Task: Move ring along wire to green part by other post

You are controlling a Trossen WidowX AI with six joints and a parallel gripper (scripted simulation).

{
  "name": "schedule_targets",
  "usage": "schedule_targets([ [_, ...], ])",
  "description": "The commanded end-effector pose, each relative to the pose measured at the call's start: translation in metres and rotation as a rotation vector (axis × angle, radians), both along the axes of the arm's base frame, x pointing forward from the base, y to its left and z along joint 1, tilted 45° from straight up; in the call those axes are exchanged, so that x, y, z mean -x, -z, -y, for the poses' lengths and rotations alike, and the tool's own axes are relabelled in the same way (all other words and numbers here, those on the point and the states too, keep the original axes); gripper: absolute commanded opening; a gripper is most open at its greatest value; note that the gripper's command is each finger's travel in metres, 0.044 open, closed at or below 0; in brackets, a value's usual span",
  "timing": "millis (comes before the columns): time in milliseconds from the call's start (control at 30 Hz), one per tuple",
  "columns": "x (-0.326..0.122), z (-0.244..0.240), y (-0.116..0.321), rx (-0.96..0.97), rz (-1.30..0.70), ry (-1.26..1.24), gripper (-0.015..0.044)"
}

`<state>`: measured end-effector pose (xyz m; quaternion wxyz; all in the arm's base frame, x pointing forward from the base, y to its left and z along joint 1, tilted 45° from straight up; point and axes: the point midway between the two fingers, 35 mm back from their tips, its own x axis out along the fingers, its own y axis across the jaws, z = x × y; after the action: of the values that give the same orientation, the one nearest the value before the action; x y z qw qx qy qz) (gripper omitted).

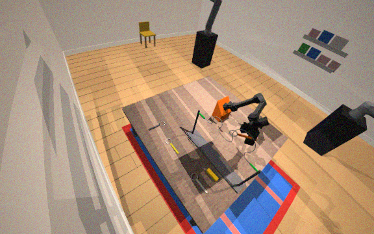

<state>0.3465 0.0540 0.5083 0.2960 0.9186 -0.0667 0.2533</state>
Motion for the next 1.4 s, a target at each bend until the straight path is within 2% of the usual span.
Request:
schedule_targets([
  [0,-0.002,0.001,0.001,-0.051,0.004,-0.001,-0.015],
  [833,-0.002,0.003,-0.001,-0.299,0.047,-0.014,-0.015],
  [1367,-0.005,-0.019,0.005,-0.223,0.037,-0.012,-0.015],
])
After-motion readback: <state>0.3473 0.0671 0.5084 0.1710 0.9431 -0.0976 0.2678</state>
